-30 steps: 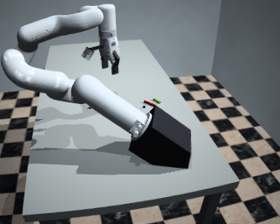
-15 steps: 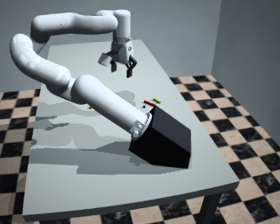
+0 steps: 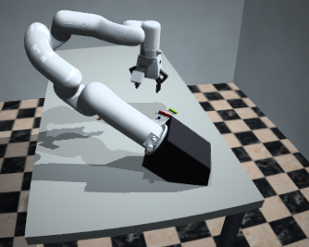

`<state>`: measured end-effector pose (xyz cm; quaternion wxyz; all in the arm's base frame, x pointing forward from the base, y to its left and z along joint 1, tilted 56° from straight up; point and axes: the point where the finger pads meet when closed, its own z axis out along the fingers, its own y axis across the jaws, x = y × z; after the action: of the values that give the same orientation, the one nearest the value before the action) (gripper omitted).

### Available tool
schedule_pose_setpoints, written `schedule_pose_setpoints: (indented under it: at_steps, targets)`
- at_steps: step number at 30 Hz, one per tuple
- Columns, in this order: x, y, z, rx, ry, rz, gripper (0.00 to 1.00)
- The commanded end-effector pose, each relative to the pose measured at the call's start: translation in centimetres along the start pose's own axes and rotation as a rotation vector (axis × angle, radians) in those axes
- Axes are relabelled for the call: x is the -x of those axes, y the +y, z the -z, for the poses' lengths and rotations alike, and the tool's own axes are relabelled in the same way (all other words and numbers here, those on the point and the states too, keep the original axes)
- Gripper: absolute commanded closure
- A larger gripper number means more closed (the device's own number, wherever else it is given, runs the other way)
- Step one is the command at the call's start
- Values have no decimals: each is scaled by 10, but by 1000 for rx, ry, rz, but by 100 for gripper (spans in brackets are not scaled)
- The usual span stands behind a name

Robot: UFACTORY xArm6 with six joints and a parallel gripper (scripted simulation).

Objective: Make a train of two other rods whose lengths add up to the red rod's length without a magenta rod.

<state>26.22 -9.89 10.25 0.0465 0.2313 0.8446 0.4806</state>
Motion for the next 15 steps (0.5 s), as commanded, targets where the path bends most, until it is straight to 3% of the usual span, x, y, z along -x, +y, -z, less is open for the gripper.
schedule_pose_setpoints:
  at_steps: [1, 4, 11, 13, 15]
  targets:
    - [9, -19, -15, 14, -8, 99, 0]
    - [12, -40, -32, 12, -11, 198, 0]
    - [13, -61, -49, 6, -11, 287, 0]
    - [10, -80, -65, -3, -7, 365, 0]
    - [10, -80, -65, -3, -7, 365, 0]
